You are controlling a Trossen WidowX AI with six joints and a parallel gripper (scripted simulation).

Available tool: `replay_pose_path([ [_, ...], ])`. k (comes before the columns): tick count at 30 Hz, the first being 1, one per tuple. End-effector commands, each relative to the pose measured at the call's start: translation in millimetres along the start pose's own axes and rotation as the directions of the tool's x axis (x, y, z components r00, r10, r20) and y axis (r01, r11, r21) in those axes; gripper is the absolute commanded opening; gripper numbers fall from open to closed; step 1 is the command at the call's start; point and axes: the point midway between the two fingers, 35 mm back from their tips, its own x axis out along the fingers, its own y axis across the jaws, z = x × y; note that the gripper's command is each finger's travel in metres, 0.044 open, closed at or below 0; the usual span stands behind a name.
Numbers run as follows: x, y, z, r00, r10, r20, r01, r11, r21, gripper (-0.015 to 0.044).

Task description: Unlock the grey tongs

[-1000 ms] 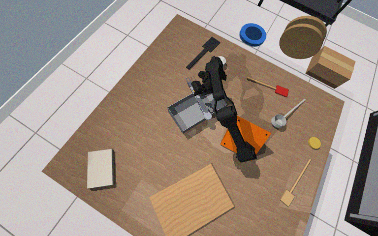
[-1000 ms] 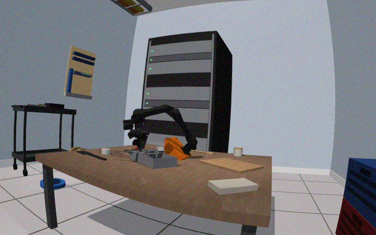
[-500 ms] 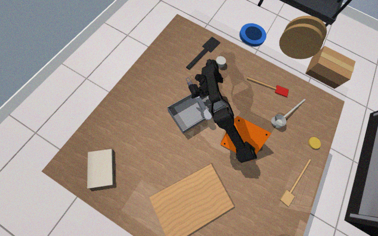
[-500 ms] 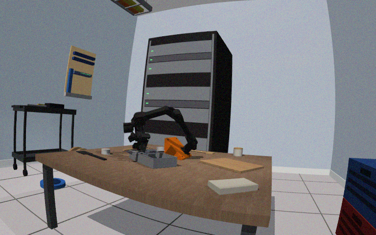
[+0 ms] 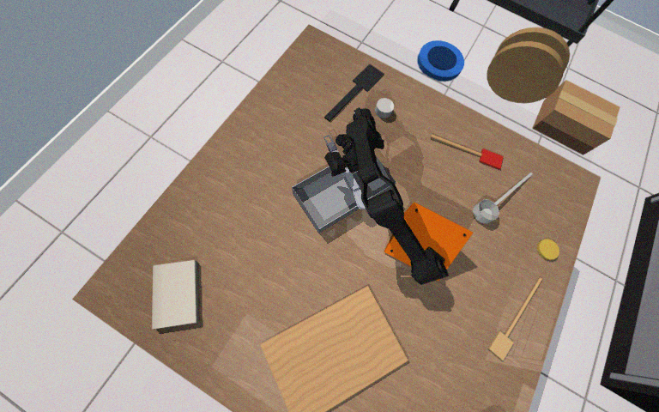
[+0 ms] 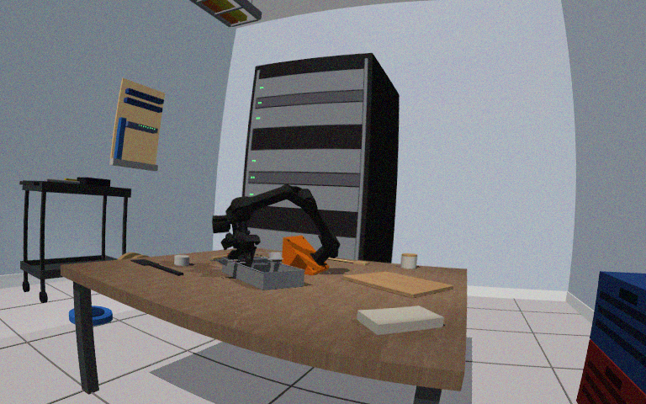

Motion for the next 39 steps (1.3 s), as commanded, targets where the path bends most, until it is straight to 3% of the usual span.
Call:
replay_pose_path([
  [1, -1.6, -0.4, 0.3, 1.000, 0.001, 0.003, -0.001, 1.000, 0.001, 0.0155],
  [4, -1.6, -0.4, 0.3, 1.000, 0.001, 0.003, -0.001, 1.000, 0.001, 0.0076],
  [11, -1.6, -0.4, 0.3, 1.000, 0.001, 0.003, -0.001, 1.000, 0.001, 0.0030],
  [18, -8.0, 3.3, 1.0, 1.000, 0.001, 0.006, -0.001, 1.000, 0.010, -0.0150],
  [24, -65.5, 35.7, -0.4, 0.999, 0.000, 0.035, -0.003, 0.996, 0.089, -0.0150],
  [39, -66.5, 35.8, -1.9, 0.998, -0.051, 0.022, 0.049, 0.995, 0.084, -0.0150],
])
